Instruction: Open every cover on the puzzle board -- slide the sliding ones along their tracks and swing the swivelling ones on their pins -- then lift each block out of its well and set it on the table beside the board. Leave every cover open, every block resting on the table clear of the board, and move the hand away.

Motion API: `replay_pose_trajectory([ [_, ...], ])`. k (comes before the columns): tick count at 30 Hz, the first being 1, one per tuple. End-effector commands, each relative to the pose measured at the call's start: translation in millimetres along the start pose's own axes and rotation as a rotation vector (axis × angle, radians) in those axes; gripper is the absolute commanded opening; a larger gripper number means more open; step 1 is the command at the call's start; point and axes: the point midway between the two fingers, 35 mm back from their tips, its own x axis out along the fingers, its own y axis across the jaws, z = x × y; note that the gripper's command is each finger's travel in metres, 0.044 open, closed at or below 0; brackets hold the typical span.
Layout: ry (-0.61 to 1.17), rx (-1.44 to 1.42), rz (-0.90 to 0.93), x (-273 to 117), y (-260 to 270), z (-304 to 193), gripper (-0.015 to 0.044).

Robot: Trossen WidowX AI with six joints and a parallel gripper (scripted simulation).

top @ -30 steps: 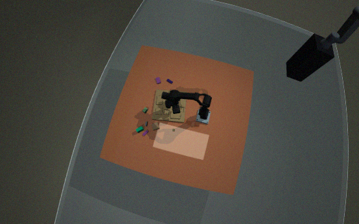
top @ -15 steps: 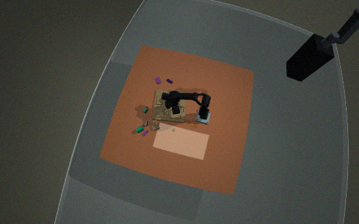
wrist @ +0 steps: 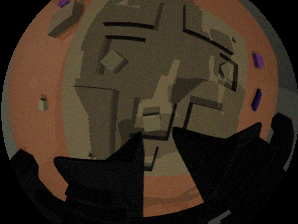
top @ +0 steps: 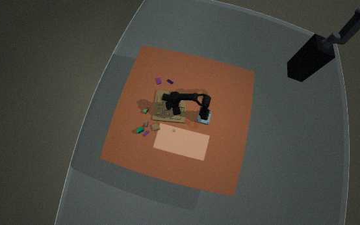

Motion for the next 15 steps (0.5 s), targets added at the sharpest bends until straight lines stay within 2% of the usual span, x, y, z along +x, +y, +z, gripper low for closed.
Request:
replay_pose_trajectory([
  [1,0.000,-0.006,0.004,1.2,0.9,-0.4,0.0144],
  [15,0.000,-0.006,0.004,1.2,0.5,0.1,0.0144],
])
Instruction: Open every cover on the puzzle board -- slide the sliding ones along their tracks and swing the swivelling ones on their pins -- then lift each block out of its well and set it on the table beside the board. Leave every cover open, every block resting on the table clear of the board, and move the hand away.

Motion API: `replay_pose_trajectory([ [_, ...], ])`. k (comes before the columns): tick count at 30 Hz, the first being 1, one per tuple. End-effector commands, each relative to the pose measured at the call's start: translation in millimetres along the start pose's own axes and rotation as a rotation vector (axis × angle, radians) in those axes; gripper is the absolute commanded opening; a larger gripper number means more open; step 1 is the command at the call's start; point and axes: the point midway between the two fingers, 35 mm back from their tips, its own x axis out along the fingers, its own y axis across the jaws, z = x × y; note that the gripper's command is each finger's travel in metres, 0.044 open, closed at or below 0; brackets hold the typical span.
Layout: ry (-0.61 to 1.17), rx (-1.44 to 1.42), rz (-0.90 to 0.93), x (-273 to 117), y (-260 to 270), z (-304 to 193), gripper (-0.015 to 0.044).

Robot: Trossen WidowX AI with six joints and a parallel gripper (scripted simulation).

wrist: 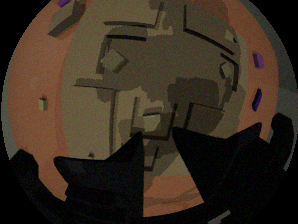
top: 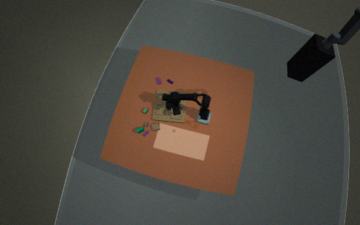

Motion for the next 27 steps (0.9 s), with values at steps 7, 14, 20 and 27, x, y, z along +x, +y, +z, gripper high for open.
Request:
replay_pose_trajectory([
  [7,-0.002,-0.005,0.002,0,0,0,0.0144],
  [14,-0.002,-0.005,0.002,5,0,0,0.0144],
  [20,-0.002,-0.005,0.002,11,0,0,0.0144],
  [27,-0.002,-0.005,0.002,18,0,0,0.0144],
])
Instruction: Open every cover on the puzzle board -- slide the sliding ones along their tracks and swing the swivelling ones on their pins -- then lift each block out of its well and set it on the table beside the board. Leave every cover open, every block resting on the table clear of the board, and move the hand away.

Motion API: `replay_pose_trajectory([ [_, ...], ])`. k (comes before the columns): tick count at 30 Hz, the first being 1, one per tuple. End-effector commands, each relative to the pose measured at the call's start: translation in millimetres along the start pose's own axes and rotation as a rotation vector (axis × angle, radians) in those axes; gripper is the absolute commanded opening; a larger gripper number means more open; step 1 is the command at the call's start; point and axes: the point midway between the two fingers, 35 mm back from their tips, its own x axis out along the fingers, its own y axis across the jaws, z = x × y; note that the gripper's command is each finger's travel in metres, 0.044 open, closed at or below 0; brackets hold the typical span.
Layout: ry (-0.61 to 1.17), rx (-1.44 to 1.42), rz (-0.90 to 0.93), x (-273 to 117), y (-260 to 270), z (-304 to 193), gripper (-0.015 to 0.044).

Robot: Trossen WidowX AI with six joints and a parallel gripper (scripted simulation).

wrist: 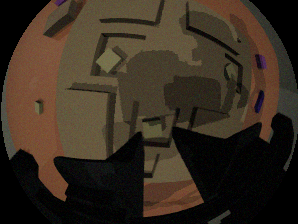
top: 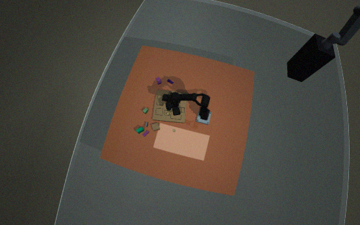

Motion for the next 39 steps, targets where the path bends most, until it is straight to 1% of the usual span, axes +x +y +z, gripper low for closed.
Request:
replay_pose_trajectory([
  [1,0.005,-0.005,0.007,7,2,-2,0.0144],
  [39,0.005,-0.005,0.007,23,2,-3,0.0144],
])
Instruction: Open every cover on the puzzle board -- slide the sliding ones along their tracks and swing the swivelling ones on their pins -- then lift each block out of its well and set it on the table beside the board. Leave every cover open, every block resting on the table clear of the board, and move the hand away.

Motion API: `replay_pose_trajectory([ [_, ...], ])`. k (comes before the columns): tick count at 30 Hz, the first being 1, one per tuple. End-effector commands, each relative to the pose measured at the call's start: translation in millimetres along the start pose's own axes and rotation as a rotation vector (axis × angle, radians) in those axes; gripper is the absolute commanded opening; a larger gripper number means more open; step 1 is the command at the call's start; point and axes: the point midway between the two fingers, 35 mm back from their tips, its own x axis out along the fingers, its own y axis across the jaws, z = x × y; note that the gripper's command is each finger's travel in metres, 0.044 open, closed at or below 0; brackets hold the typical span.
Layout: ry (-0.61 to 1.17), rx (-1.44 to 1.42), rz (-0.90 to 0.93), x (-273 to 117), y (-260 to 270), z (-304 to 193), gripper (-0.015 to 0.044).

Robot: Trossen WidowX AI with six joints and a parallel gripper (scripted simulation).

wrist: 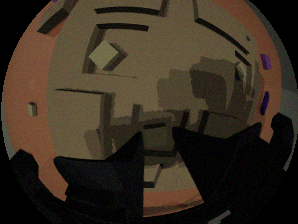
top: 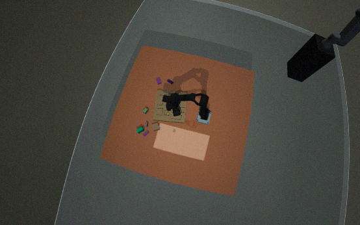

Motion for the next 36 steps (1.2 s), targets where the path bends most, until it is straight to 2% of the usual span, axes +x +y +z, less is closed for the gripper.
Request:
replay_pose_trajectory([
  [1,0.003,-0.004,0.006,3,2,-2,0.0144],
  [13,0.001,0.000,0.001,1,0,0,0.0080],
  [36,0.002,-0.002,0.003,-23,1,0,0.0080],
])
